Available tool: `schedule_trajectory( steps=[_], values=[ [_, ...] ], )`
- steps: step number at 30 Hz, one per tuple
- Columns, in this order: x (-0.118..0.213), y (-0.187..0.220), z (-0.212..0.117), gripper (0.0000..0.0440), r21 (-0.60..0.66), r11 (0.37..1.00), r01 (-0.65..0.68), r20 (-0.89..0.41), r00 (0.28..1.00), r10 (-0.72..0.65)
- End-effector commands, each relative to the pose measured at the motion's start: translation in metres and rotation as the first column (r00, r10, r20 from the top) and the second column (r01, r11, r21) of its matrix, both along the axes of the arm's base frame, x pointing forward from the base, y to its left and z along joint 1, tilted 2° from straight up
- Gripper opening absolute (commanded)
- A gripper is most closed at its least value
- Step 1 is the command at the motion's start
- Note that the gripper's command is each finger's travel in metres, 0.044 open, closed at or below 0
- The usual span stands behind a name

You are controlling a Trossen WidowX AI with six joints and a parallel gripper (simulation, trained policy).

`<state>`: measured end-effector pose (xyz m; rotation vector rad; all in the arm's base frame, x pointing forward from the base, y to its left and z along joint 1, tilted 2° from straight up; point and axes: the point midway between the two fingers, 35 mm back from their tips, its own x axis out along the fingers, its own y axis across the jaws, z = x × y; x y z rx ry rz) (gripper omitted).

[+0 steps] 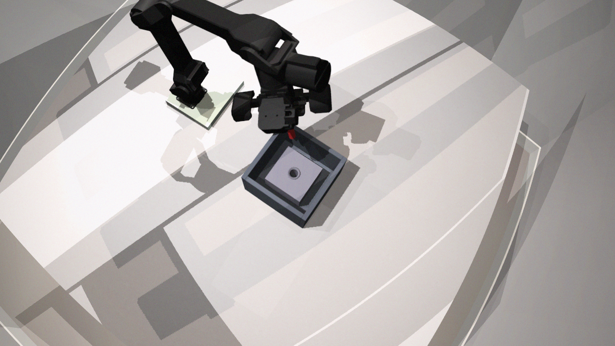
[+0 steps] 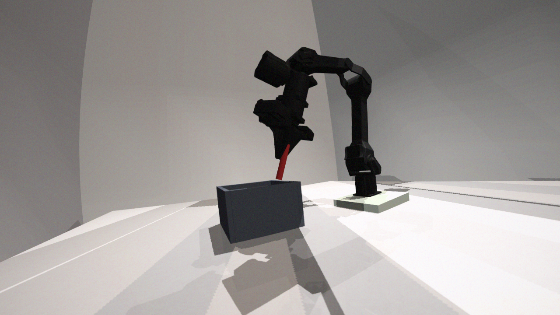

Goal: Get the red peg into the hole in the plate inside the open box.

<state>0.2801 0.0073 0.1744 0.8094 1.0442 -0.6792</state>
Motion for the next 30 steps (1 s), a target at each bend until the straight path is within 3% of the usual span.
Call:
schedule_trajectory(
  steps=[1,25,27,30],
  values=[
    [0.008,-0.012,-0.002,0.0,-0.009,1.0,0.024,0.001,1.0,-0.024],
    [0.047,-0.054,-0.044,0.0012,0.028,0.996,0.087,-0.077,0.993,-0.085],
    [0.049,-0.055,-0.051,0.0024,0.028,0.996,0.083,-0.093,0.992,-0.08],
    [0.053,-0.058,-0.061,0.0089,0.025,0.997,0.072,-0.115,0.991,-0.069]
  ],
)
